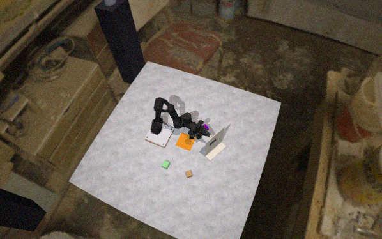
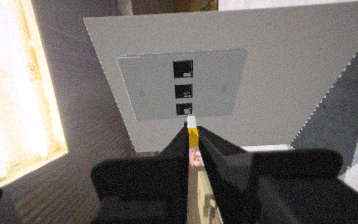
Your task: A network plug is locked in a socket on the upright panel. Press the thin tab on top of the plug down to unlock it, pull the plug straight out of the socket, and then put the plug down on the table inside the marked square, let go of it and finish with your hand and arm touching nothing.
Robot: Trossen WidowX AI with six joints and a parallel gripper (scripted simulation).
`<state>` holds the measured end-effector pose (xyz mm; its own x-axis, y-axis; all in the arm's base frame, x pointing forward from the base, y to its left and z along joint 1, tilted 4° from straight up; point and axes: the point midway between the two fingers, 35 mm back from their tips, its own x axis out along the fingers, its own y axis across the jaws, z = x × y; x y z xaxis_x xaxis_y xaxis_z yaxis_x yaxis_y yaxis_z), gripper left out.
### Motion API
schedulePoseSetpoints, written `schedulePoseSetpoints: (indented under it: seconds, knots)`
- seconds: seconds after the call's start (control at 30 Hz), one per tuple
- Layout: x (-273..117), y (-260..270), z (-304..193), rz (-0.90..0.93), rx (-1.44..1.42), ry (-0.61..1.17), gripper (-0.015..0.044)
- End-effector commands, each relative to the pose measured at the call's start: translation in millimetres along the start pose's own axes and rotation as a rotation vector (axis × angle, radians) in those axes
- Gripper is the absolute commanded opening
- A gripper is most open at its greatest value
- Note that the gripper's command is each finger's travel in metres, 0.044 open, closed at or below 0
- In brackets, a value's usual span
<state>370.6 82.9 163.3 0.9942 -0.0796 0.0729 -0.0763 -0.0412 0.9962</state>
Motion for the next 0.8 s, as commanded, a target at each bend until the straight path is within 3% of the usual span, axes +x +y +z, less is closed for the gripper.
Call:
schedulePoseSetpoints:
  seconds: [0.0, 0.77]
  knots:
    - [-3.7, 1.8, -0.4, 0.005, 0.003, -0.003, 0.0]
    - [-17.9, 1.3, -7.0, 0.003, 0.003, -0.003, 0.0]
